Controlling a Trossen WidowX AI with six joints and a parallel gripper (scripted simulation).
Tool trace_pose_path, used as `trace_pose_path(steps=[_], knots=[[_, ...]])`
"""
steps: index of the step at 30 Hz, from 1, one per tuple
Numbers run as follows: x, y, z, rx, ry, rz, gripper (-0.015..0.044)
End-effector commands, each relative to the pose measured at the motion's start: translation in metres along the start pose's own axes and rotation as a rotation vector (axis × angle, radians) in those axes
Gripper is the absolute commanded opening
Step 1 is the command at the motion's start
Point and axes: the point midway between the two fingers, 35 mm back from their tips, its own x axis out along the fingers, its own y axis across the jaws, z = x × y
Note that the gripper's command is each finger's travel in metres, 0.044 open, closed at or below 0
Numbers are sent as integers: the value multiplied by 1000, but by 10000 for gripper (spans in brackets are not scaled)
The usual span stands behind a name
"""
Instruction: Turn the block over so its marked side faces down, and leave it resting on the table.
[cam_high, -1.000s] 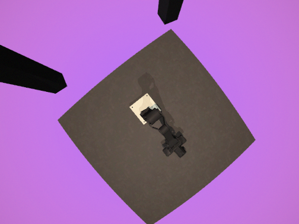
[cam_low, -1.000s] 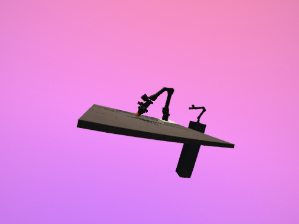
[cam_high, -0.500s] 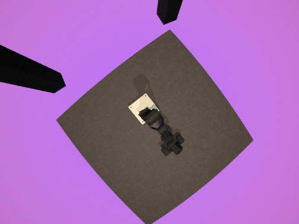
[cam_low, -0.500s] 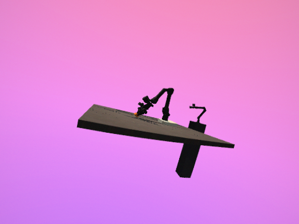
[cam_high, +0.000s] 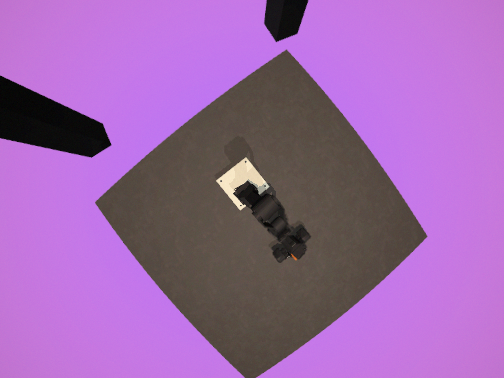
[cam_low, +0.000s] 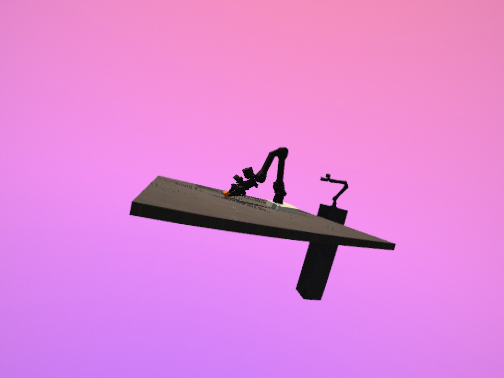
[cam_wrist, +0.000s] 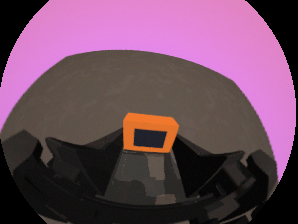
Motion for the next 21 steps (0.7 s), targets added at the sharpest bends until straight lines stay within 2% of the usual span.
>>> trace_pose_path(steps=[1, 21], knots=[[2, -1, -13, 3, -14, -6, 0], [-20, -1, -20, 11, -271, -4, 0]])
